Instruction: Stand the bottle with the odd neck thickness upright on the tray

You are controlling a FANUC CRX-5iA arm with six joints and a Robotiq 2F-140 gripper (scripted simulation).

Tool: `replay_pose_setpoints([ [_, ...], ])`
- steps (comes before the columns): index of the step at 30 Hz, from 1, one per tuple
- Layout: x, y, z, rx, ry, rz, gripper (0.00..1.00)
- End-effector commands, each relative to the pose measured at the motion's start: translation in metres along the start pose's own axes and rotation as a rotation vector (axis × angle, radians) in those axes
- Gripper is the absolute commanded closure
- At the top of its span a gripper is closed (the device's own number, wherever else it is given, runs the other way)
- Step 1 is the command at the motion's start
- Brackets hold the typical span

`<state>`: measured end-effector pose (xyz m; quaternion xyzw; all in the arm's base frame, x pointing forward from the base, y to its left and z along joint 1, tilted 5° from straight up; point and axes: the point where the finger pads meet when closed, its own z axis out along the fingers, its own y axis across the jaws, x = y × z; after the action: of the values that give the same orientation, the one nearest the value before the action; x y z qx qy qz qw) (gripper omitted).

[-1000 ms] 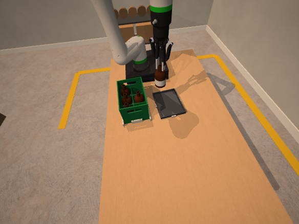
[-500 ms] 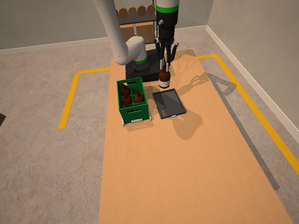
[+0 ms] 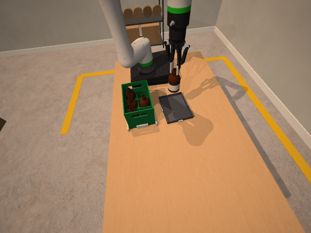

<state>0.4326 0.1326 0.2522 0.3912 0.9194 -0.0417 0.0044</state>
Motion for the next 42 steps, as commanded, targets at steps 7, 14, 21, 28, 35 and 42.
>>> replay_pose_setpoints([
  [7, 0.002, 0.007, -0.001, -0.001, -0.001, 0.000, 0.90],
  [14, 0.003, 0.012, -0.001, -0.001, -0.001, 0.000, 0.90],
  [21, 0.004, 0.014, -0.001, -0.001, -0.001, 0.000, 0.90],
  [28, 0.005, 0.016, -0.001, -0.001, -0.001, 0.000, 0.90],
  [35, 0.005, 0.017, -0.001, -0.001, -0.001, 0.000, 0.90],
  [42, 0.005, 0.017, -0.001, -0.001, -0.001, 0.000, 0.90],
])
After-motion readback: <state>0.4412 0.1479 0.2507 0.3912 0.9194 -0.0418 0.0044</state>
